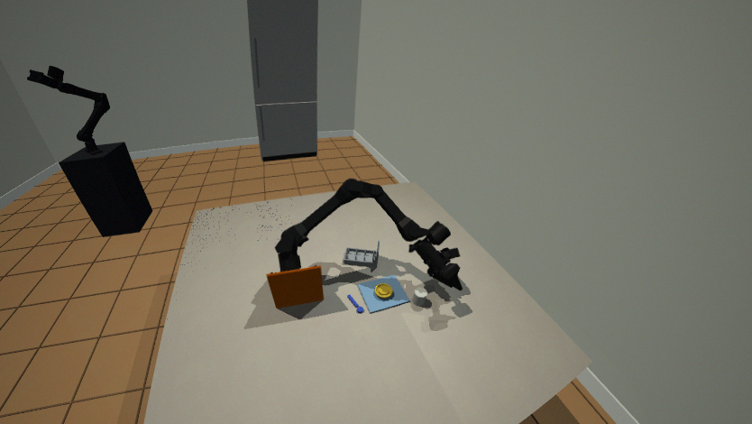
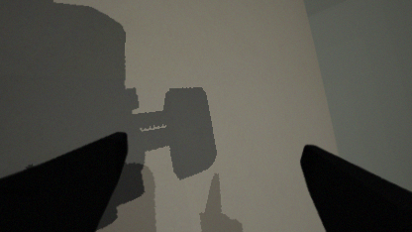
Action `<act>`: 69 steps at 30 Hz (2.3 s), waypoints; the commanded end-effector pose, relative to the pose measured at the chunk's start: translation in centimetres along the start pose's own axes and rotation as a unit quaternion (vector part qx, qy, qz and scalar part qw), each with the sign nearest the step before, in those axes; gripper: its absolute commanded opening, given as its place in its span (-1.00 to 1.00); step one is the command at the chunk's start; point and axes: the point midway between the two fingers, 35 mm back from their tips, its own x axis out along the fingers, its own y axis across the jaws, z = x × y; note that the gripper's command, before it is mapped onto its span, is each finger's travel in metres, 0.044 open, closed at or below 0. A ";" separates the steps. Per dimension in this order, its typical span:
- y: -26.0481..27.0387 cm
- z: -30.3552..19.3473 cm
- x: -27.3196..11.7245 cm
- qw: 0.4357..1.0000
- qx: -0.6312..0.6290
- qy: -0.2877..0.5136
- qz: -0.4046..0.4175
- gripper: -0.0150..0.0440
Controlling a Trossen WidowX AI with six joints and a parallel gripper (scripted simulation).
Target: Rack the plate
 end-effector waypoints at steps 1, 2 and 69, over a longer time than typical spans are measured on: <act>0.0 -2.4 -1.1 0.998 -0.030 0.052 0.036 0.86; 0.0 -2.9 -1.4 0.996 -0.035 0.064 0.044 0.86; 3.0 -18.3 -13.5 0.879 -0.017 0.271 0.392 0.86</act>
